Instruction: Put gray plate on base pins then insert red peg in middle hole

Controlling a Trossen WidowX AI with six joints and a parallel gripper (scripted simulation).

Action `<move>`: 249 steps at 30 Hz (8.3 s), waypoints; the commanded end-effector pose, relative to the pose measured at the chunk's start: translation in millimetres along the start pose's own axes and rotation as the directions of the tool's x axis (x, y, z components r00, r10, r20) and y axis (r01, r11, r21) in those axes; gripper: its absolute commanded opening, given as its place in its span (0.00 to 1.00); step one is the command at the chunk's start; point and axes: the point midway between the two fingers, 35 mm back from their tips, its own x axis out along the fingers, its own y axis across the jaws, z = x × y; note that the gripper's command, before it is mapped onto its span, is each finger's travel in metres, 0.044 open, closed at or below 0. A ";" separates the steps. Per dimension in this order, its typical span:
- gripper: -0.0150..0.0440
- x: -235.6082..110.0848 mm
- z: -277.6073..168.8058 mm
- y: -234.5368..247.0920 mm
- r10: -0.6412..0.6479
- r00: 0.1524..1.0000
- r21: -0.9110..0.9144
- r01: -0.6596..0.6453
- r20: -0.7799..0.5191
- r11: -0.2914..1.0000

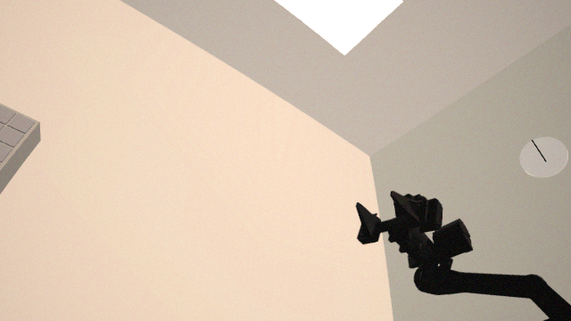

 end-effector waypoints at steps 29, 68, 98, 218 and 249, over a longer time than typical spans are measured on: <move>1.00 145.9 -122.4 -65.5 -0.035 0.719 0.634 0.633 -0.694 0.445; 1.00 104.0 -291.3 37.3 0.159 -0.299 -0.288 0.954 -0.941 0.088; 1.00 77.5 -380.4 48.6 0.161 -0.298 -0.287 0.954 -0.941 0.091; 0.25 98.9 -324.3 -15.4 0.155 -0.298 -0.294 0.955 -0.942 0.048; 0.25 79.6 -380.5 -96.4 0.152 -0.297 -0.306 0.951 -0.943 -0.037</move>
